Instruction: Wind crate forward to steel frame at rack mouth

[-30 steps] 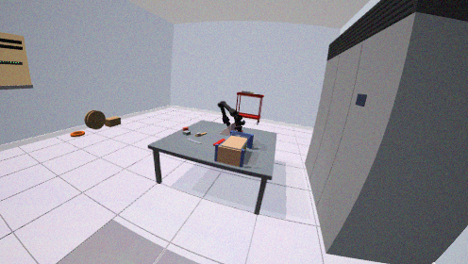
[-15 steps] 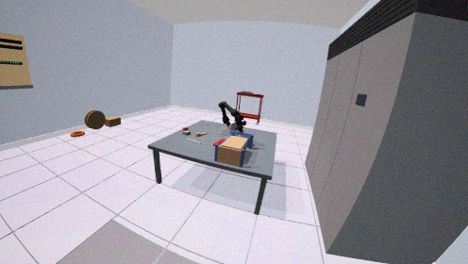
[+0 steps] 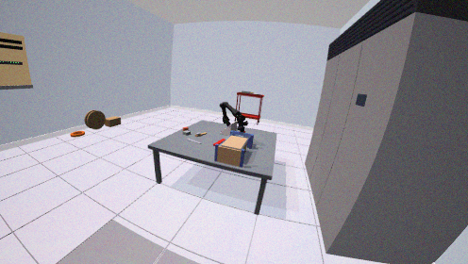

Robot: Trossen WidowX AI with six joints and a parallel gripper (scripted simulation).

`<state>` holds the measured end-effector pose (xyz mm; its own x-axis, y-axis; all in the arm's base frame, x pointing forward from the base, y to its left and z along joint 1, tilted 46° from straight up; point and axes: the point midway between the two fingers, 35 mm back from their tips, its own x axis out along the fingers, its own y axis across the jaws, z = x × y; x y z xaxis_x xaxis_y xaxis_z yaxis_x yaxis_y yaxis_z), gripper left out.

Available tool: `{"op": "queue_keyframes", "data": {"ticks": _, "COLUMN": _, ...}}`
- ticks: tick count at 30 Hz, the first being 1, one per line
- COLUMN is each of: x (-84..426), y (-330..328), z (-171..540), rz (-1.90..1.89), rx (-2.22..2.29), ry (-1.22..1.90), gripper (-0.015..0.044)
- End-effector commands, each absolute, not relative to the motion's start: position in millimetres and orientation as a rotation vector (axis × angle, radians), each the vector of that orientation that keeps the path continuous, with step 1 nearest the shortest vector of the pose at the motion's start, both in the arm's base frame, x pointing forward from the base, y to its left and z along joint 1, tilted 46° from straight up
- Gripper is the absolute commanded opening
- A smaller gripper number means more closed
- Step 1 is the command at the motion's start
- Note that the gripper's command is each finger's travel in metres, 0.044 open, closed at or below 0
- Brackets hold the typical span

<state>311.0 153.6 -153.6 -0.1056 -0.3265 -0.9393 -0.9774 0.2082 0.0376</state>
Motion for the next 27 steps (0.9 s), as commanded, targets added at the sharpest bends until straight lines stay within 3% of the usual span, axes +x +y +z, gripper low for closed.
{"op": "queue_keyframes", "data": {"ticks": 1, "x": 313, "y": 162, "z": -162, "rz": 0.934, "rx": -1.251, "ry": 1.589, "gripper": 0.0000}}
{"op": "queue_keyframes", "data": {"ticks": 27, "x": 310, "y": 184, "z": -181, "rz": 0.936, "rx": -1.250, "ry": 1.587, "gripper": 0.0000}}
